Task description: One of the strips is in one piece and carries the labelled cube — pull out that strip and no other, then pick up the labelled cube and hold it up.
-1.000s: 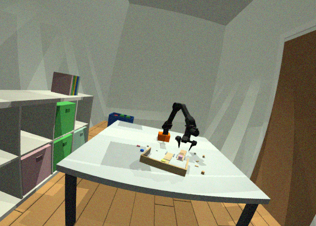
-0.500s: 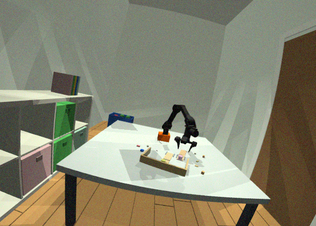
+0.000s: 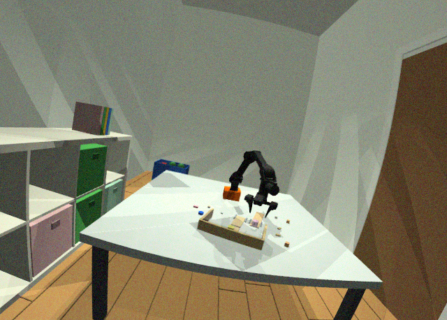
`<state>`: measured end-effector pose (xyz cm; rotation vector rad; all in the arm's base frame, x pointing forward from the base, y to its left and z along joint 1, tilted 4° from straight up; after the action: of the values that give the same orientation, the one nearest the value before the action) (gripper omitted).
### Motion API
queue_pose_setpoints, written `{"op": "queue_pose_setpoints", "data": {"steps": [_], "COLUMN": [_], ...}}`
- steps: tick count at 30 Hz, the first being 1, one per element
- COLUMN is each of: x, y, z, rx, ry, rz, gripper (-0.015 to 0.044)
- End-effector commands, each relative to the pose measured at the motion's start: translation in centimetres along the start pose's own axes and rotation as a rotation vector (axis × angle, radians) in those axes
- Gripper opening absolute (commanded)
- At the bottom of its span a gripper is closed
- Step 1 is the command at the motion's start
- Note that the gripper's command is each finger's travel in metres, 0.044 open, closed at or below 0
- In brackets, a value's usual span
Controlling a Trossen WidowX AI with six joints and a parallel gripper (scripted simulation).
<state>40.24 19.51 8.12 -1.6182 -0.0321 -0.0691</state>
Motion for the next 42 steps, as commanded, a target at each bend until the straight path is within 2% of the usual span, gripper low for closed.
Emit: {"op": "queue_pose_setpoints", "data": {"steps": [1, 6, 7, 40, 42], "x": [0.6, 0.7, 0.7, 0.5, 0.6], "y": [0.2, 1.0, 1.2, 5.6, 5.4], "z": [-0.2, -0.2, -0.2, -0.2, -0.2], "rx": [-0.006, -0.006, -0.006, -0.006, -0.002], "ry": [-0.004, -0.004, -0.004, -0.004, -0.001], "rz": [0.003, 0.003, 0.003, 0.003, 0.002], "gripper": [0.0387, 0.0256, 0.025, 0.025, 0.0198]}}
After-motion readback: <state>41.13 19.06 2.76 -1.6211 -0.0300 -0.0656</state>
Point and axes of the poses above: the point midway between the two fingers, 35 mm back from their tips, its own y axis out along the fingers, its own z axis across the jaws, x = y × z, the point moved 4 cm from there along -y, back along the fingers, and after that the axes turned 13 degrees about -y, right-handed, at the moved point
